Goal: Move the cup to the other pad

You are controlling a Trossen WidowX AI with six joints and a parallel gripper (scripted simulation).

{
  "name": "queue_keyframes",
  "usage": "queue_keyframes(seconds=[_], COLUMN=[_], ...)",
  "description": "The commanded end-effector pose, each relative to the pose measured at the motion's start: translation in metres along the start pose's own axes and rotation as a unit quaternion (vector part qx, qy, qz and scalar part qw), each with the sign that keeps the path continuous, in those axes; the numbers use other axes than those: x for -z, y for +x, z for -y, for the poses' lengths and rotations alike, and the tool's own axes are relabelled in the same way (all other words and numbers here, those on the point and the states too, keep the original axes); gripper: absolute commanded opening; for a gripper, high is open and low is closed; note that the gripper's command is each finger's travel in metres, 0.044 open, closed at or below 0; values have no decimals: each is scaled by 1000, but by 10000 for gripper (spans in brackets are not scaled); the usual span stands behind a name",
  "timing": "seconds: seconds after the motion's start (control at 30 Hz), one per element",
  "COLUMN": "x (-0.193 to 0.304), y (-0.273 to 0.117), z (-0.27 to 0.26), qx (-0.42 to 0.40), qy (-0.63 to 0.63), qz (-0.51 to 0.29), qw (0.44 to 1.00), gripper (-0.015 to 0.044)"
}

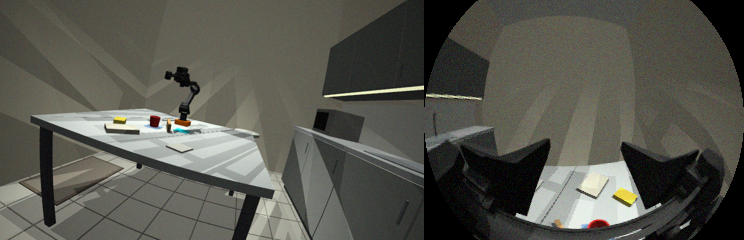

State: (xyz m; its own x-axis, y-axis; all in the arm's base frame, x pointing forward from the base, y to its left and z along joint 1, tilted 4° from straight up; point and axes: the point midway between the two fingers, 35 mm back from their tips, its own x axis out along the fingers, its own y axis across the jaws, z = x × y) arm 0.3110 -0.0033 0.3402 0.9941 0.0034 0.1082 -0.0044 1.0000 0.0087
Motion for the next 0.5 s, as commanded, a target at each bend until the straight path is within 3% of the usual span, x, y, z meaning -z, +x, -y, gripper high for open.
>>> queue_keyframes(seconds=[0.0, 0.13, 0.27, 0.47], x=[2, 50, 110, 190], y=[2, 28, 42, 33], z=[0, 10, 23, 44], qx=[1, 3, -32, -153], qy=[-5, -103, -211, -329], qz=[-7, -142, -300, -502], qw=[1000, 985, 930, 785], gripper=[374, 269, 164, 148])
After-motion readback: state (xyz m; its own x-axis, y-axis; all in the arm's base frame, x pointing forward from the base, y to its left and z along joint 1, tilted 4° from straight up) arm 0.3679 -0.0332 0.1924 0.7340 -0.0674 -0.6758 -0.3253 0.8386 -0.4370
